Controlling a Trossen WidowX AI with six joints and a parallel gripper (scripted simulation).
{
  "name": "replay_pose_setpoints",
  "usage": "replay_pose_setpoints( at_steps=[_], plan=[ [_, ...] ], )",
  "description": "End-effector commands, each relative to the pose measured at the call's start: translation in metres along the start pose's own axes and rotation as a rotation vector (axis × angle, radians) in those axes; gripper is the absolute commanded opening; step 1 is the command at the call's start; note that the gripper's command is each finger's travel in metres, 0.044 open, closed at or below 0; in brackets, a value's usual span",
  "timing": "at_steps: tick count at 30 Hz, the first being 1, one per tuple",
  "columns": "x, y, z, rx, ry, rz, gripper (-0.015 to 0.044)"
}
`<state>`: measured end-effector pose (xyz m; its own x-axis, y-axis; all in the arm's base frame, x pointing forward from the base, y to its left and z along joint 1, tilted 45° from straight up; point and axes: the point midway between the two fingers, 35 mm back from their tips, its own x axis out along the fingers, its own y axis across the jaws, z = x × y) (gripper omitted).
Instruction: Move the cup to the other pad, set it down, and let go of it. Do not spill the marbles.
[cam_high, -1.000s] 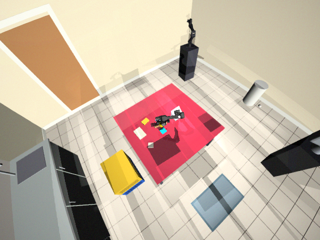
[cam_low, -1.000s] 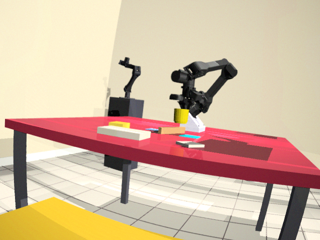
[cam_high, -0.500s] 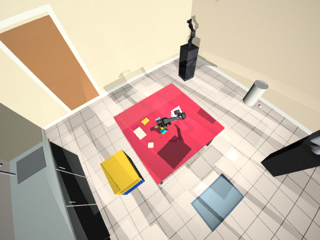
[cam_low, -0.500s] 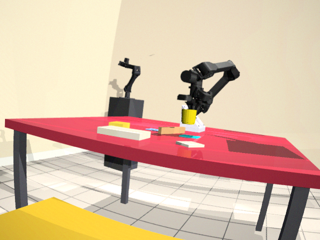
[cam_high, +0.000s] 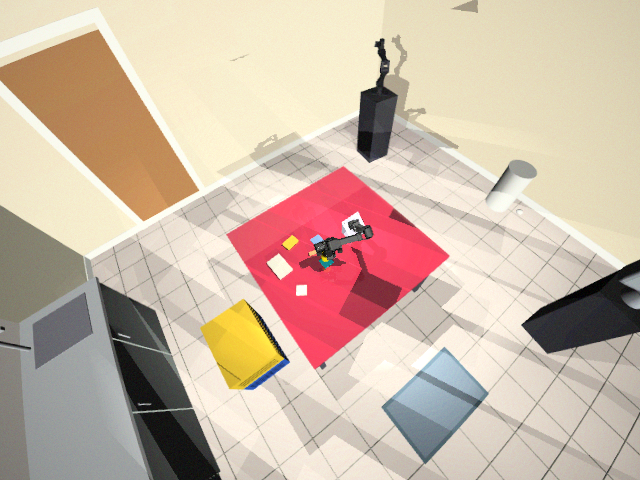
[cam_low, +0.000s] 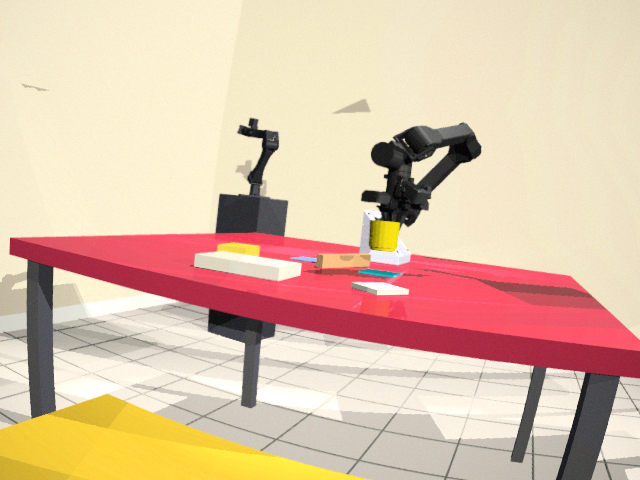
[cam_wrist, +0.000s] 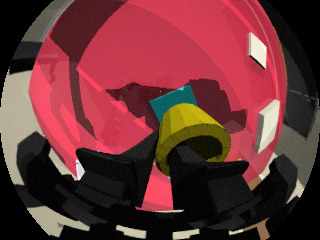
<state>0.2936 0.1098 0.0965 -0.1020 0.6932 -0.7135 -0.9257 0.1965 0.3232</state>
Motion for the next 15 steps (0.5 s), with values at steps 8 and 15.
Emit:
replay_pose_setpoints(
  at_steps=[8,15],
  plan=[
    [0.017,0.001,0.000,0.007,-0.003,0.005,0.0000],
    [0.027,0.001,0.000,0.007,-0.003,0.006,0.0000]
  ],
)
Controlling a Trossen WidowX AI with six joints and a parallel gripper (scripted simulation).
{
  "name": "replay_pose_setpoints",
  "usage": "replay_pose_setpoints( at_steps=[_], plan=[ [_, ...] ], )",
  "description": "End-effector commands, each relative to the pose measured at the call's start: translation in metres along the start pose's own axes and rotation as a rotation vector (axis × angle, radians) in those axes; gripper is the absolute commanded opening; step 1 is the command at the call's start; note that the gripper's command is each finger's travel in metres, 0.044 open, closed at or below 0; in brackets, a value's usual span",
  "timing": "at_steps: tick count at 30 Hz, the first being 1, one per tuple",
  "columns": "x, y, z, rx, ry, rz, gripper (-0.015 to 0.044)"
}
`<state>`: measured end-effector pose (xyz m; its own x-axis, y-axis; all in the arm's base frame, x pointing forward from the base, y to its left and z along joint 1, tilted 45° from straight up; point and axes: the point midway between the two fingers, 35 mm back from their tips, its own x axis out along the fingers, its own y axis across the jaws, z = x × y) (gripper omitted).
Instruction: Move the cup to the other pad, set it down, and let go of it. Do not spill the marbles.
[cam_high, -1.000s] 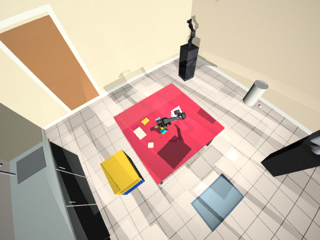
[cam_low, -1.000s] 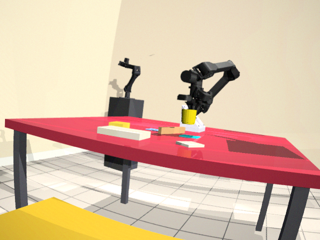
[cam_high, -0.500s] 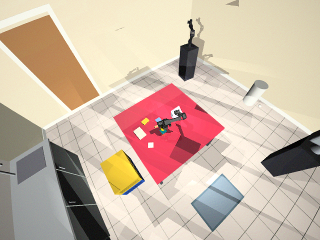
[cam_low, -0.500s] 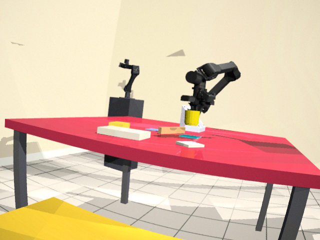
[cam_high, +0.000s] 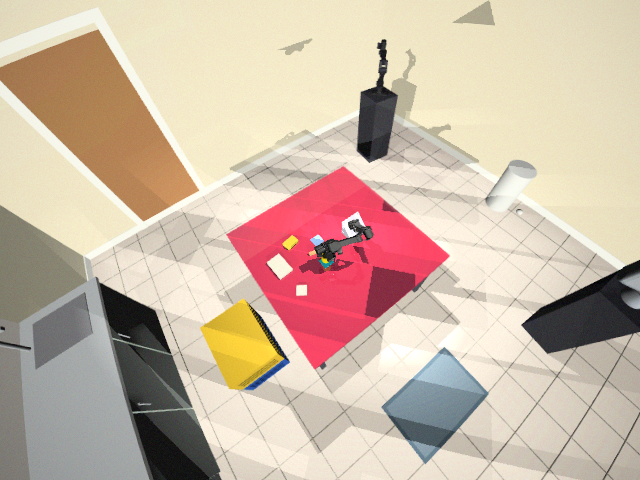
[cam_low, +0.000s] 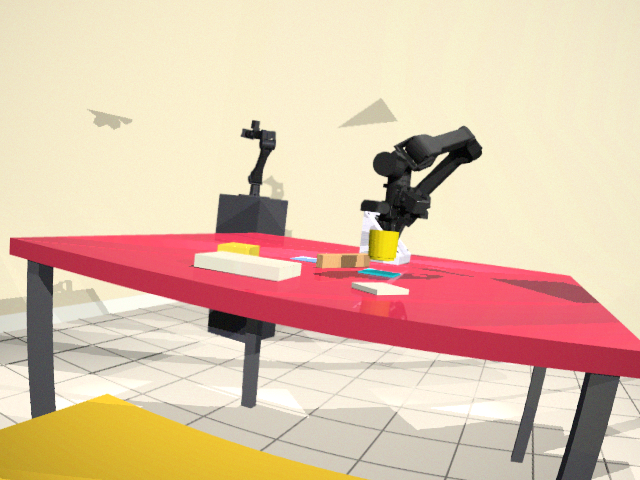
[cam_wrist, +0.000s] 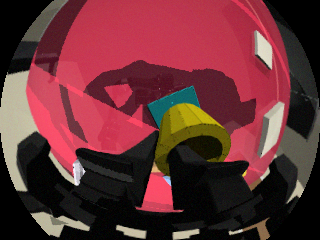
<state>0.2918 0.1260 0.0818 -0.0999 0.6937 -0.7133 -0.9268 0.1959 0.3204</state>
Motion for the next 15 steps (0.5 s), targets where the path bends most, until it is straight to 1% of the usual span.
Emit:
replay_pose_setpoints(
  at_steps=[1,15],
  plan=[
    [0.007,0.001,-0.001,0.009,-0.002,0.007,0.0000],
    [0.026,0.003,-0.001,0.009,-0.004,0.008,0.0000]
  ],
)
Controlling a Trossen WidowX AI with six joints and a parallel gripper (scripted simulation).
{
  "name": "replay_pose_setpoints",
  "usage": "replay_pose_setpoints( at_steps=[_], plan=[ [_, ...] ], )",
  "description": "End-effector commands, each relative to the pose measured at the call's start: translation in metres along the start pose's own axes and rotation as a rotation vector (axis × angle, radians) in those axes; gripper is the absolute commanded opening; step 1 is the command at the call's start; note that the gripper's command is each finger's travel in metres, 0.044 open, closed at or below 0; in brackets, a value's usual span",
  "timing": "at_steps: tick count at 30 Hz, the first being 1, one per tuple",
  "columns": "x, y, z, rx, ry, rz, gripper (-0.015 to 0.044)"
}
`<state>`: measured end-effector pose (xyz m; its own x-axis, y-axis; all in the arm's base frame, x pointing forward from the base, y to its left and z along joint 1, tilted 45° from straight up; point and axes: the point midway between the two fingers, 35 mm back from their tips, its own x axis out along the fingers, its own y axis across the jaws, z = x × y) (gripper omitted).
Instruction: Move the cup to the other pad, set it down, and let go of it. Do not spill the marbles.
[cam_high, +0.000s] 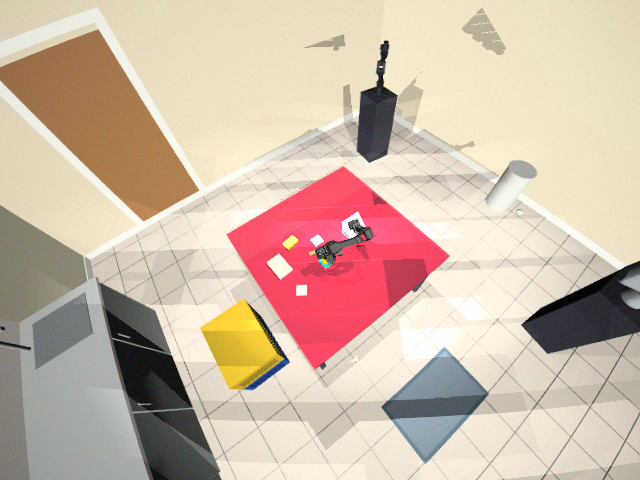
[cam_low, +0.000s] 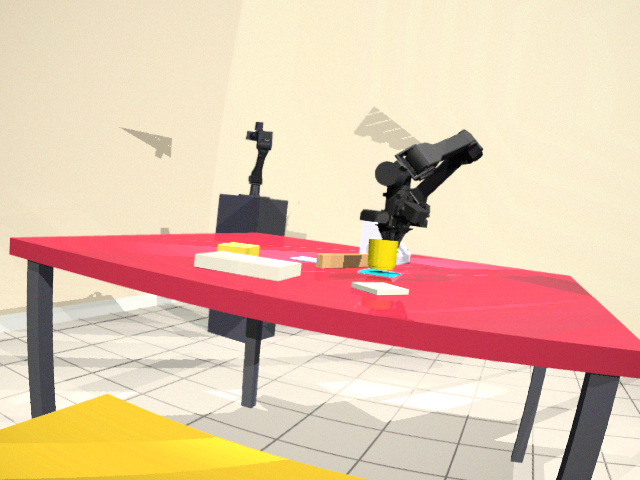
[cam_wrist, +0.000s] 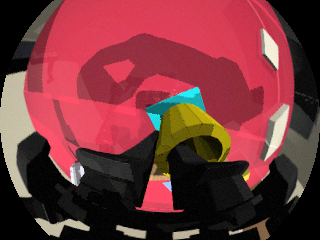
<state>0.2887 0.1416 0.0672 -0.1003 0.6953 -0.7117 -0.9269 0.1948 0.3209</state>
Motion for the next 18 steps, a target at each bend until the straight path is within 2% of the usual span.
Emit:
replay_pose_setpoints(
  at_steps=[1,14,18],
  plan=[
    [0.0047,0.0016,-0.0012,0.010,-0.002,0.007,0.0000],
    [0.0019,0.0004,-0.0001,0.000,0.000,0.001,0.0000],
    [0.0019,0.0004,-0.0001,0.000,0.000,0.001,0.0105]
  ],
)
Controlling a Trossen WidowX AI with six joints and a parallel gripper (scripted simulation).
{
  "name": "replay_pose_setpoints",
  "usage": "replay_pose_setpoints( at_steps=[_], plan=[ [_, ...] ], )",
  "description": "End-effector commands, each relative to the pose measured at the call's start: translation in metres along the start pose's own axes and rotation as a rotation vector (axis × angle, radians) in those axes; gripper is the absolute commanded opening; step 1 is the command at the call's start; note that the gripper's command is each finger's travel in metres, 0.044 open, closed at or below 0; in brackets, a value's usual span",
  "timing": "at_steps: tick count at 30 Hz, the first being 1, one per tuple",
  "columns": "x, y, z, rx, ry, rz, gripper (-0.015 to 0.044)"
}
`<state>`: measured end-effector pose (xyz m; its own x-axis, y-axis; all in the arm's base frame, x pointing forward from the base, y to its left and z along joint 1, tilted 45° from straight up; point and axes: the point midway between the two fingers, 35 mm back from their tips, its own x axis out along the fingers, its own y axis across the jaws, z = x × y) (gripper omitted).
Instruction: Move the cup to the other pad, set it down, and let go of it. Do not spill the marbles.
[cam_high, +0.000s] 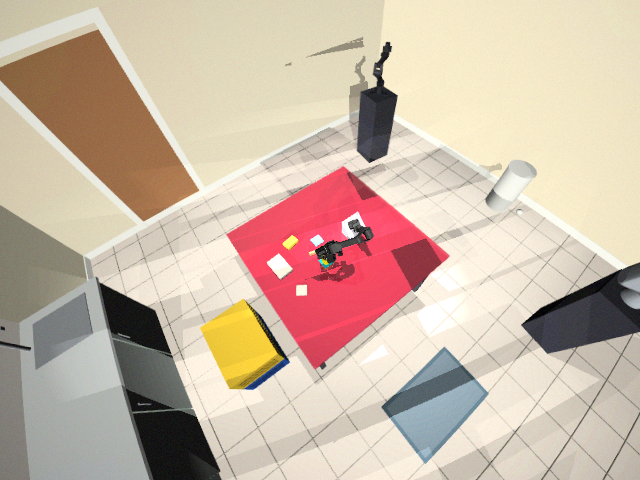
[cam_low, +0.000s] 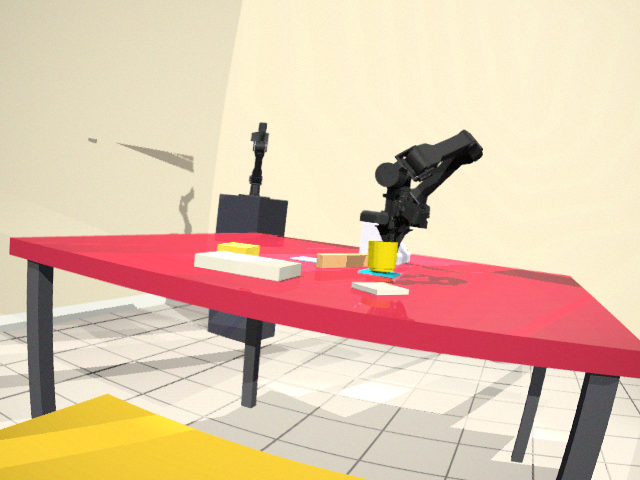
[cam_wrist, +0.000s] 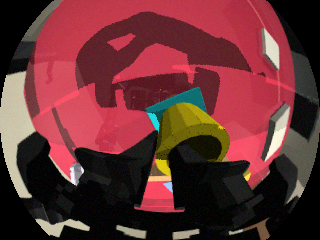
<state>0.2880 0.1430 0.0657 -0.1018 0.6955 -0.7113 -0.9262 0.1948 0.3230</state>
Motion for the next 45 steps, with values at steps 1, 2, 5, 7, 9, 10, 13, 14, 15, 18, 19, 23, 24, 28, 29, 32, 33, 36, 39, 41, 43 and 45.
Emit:
replay_pose_setpoints(
  at_steps=[1,2,5,7,9,10,13,14,15,18,19,23,24,28,29,32,33,36,39,41,43,45],
  plan=[
    [0.000,0.000,0.000,-0.001,0.000,0.000,0.0131],
    [0.000,0.000,0.000,-0.001,0.000,0.000,0.0147],
    [0.000,0.000,0.000,-0.001,0.000,0.000,0.0147],
    [-0.001,0.000,0.000,-0.001,0.000,0.000,0.0147],
    [-0.003,0.000,0.000,-0.001,0.000,0.000,0.0147],
    [-0.004,0.000,0.000,-0.001,0.001,0.000,0.0147],
    [-0.008,-0.001,0.000,0.000,0.001,0.000,0.0147],
    [-0.010,-0.001,0.000,0.001,0.001,0.000,0.0147],
    [-0.011,-0.001,0.000,0.001,0.001,0.000,0.0147],
    [-0.016,-0.001,0.000,0.002,0.002,0.001,0.0147],
    [-0.017,-0.001,0.000,0.002,0.002,0.001,0.0147],
    [-0.023,-0.001,-0.001,0.003,0.002,0.001,0.0147],
    [-0.025,-0.001,-0.001,0.004,0.002,0.001,0.0147],
    [-0.031,-0.002,-0.001,0.005,0.002,0.002,0.0147],
    [-0.032,-0.002,-0.001,0.005,0.002,0.002,0.0147],
    [-0.037,-0.001,-0.001,0.006,0.002,0.003,0.0147],
    [-0.038,-0.001,-0.001,0.006,0.002,0.003,0.0147],
    [-0.043,-0.001,-0.002,0.007,0.001,0.004,0.0147],
    [-0.047,-0.001,-0.002,0.008,0.001,0.004,0.0147],
    [-0.049,0.000,-0.003,0.009,0.001,0.005,0.0147],
    [-0.045,0.000,-0.003,0.017,-0.002,0.009,0.0199],
    [-0.045,0.000,-0.003,0.017,-0.002,0.009,0.0252]
  ],
)
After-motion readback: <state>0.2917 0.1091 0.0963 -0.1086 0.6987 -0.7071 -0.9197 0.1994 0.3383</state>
